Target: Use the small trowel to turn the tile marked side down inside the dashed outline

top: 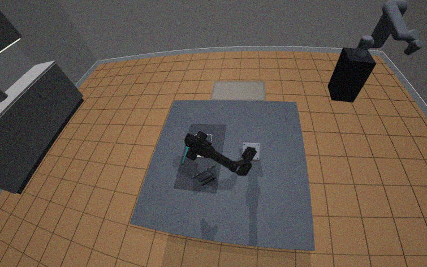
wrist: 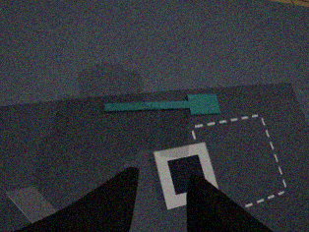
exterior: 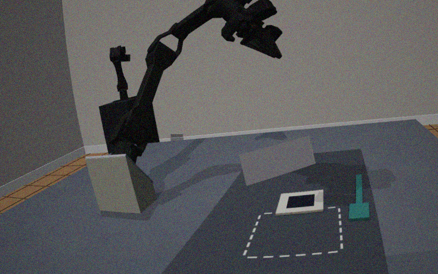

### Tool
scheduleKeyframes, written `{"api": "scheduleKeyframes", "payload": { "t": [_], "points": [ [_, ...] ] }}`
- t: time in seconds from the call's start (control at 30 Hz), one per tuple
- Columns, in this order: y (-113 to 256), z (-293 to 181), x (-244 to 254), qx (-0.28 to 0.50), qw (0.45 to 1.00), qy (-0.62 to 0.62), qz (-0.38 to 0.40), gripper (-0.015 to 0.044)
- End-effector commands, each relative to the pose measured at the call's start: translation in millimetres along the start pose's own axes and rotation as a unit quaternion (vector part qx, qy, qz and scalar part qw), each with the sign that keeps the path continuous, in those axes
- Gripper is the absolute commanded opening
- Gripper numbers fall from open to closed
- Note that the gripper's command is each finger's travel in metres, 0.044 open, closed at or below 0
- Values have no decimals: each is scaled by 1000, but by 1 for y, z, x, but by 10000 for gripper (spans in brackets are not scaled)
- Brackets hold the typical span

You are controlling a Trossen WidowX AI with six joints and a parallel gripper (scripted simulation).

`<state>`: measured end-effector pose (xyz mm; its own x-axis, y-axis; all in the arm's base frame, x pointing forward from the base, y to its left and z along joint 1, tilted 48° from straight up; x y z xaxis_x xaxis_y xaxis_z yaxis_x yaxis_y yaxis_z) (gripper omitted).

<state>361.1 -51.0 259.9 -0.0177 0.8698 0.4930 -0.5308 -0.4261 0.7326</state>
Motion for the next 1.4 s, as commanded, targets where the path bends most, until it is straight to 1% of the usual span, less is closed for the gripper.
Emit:
{"api": "scheduleKeyframes", "payload": {
  "t": [0.0, 0.4, 0.8, 1.37],
  "points": [
    [-19, -2, 20, 45, 997, -47, 31, 100],
    [-65, -16, 84, 184, 963, -180, 79, 100],
    [-102, -44, 149, 328, 893, -301, 66, 100],
    [-105, -48, 153, 331, 892, -301, 64, 100]
  ]
}}
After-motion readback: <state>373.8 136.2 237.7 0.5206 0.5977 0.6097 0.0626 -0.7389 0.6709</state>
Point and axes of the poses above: the point midway between the two fingers, 35 mm back from their tips, its own y axis back along the fingers, its own x axis across the jaws, z = x × y, the point moved 3 cm from there along y, back along the fingers, and after that the axes turned 15 degrees about y, right-handed, at the moved point
